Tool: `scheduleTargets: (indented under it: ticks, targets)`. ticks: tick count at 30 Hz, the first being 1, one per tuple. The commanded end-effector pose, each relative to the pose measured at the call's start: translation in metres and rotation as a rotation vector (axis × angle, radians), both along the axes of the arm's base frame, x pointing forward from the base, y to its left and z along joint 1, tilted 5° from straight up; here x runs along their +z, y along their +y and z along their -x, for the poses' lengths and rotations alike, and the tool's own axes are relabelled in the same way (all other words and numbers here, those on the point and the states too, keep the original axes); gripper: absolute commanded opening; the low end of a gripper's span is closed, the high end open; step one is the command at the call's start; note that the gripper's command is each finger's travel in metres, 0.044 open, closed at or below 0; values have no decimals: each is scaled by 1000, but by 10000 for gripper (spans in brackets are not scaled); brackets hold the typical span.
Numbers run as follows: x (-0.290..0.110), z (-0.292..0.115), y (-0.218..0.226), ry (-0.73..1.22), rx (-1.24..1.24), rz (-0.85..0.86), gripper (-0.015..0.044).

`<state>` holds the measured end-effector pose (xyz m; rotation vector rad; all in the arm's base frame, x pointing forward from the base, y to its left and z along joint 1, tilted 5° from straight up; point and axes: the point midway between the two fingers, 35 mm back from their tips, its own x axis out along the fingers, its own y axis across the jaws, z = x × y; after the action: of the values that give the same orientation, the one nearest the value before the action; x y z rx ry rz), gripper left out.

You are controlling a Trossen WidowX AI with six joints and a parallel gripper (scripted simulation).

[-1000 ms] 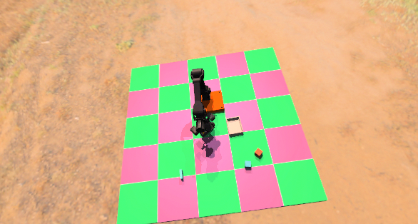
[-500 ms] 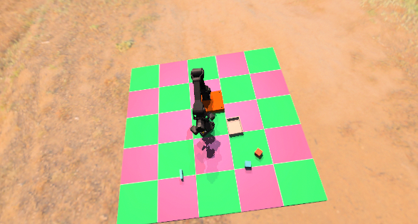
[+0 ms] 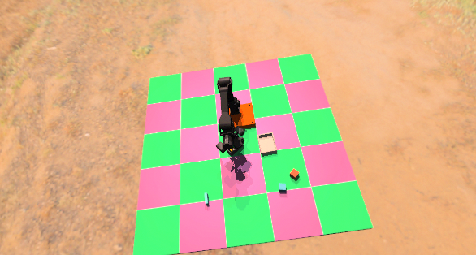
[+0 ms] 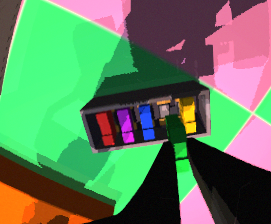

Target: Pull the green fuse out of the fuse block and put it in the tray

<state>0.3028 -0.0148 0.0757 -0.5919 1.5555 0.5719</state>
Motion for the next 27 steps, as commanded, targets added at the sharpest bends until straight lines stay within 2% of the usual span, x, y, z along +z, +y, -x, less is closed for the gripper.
scheduleTargets:
  ticks: [1, 10, 27]
  targets:
    - [7, -1, 0, -2, -4, 2, 0]
    - [15, -2, 4, -2, -4, 2, 0]
    - [14, -8, 100, -6, -4, -7, 0]
